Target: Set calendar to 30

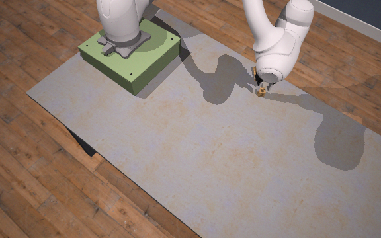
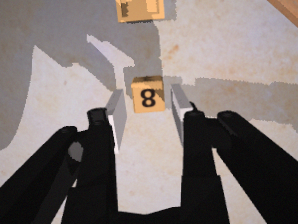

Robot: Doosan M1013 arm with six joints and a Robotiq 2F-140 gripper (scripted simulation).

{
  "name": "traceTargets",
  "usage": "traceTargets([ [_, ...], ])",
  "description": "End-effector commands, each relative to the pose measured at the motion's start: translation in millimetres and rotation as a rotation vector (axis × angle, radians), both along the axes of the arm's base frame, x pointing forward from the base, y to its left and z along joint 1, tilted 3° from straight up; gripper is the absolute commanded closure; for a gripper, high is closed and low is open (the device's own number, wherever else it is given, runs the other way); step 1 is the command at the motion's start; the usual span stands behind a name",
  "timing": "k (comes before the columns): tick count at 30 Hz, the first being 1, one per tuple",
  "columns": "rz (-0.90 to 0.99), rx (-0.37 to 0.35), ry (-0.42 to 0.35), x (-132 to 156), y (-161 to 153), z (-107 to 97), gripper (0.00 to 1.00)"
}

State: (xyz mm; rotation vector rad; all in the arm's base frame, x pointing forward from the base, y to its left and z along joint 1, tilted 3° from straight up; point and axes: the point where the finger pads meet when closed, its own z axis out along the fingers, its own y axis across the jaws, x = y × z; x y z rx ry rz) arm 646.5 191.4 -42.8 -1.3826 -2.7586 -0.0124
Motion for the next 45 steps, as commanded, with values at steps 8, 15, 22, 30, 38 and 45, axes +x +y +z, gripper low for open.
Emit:
traceTargets([
  [8,0.0,0.0,0.0,0.0,0.0,0.1,0.65],
  [15,0.0,0.0,0.0,0.0,0.0,0.1,0.65],
  [22,0.0,0.0,0.0,0.0,0.0,-0.4,0.65],
  [30,0.0,0.0,0.0,-0.3,0.2,-5.9,0.65],
  [38,0.0,0.0,0.0,-0.9,0.6,-19.3,0.65],
  [45,0.0,0.0,0.0,-1.2,0.8,-25.7,0.65],
])
